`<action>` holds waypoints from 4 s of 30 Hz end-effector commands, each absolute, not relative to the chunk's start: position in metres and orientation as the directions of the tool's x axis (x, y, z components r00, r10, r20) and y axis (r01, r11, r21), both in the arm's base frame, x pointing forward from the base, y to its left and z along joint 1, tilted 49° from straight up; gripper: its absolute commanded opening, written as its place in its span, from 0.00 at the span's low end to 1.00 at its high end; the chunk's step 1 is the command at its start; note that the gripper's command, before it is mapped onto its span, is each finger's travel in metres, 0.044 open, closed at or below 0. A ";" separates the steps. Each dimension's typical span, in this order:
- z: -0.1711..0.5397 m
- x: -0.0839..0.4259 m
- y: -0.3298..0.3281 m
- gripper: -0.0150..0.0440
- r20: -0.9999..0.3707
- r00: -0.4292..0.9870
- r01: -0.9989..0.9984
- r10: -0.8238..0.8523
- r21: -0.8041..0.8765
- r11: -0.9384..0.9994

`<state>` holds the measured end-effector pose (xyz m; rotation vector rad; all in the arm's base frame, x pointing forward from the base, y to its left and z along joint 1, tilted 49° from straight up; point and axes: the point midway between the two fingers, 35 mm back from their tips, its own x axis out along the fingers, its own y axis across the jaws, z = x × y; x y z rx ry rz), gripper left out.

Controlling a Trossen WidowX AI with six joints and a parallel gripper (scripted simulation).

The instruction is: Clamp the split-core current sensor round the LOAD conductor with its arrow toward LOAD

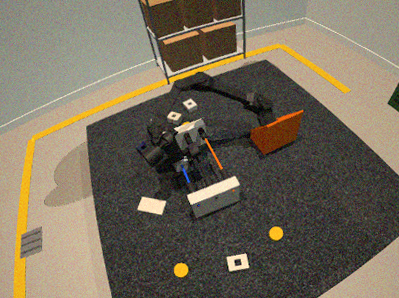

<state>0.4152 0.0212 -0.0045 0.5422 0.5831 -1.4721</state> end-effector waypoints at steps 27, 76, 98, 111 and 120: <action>-0.004 0.417 0.021 0.25 -0.653 -0.117 0.993 -0.749 -0.100 -0.067; -0.005 0.416 0.021 0.68 -0.652 -0.117 0.992 -0.749 -0.105 -0.064; -0.005 0.416 0.021 0.51 -0.652 -0.117 0.992 -0.749 -0.105 -0.064; -0.005 0.418 0.023 0.25 -0.660 -0.059 0.998 -0.749 -0.067 -0.019; -0.005 0.417 0.021 0.25 -0.658 -0.085 0.996 -0.748 -0.082 -0.041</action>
